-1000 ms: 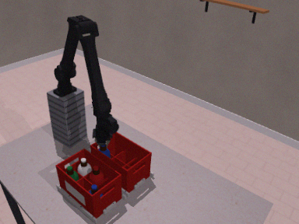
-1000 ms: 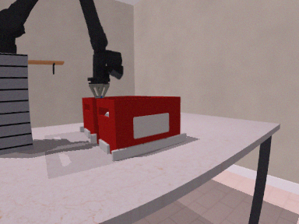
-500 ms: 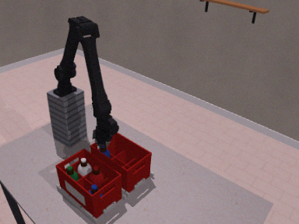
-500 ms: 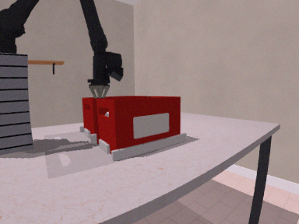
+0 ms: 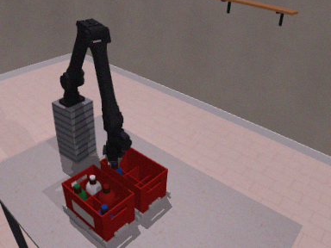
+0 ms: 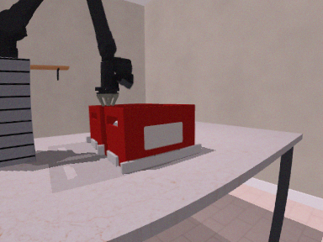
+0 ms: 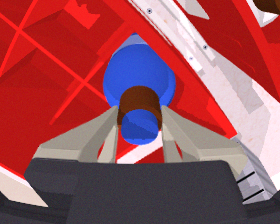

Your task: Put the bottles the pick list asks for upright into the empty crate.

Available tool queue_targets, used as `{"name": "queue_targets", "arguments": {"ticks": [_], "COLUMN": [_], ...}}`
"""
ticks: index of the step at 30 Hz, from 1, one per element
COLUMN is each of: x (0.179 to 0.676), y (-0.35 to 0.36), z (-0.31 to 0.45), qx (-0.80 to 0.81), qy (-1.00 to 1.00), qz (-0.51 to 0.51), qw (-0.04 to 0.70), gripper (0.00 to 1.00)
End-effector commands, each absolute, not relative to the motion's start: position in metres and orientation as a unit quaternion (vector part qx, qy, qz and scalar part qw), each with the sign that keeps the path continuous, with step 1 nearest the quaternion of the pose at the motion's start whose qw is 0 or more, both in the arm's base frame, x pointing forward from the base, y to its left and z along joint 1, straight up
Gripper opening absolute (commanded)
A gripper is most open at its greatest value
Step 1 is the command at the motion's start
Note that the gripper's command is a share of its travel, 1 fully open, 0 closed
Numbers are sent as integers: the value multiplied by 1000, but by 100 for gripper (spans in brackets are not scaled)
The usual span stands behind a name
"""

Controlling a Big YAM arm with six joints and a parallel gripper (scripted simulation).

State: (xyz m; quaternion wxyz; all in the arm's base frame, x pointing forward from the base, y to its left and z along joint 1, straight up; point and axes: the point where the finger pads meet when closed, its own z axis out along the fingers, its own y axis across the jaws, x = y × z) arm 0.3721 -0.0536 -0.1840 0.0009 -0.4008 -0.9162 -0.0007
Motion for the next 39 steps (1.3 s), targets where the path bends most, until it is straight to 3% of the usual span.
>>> {"name": "queue_targets", "arguments": {"ticks": [1, 39], "x": [394, 394], "y": [-55, -55], "z": [-180, -183], "qx": [-406, -406], "qy": [-914, -914], "qz": [-7, -8], "qw": [-22, -26], "gripper": [0, 0]}}
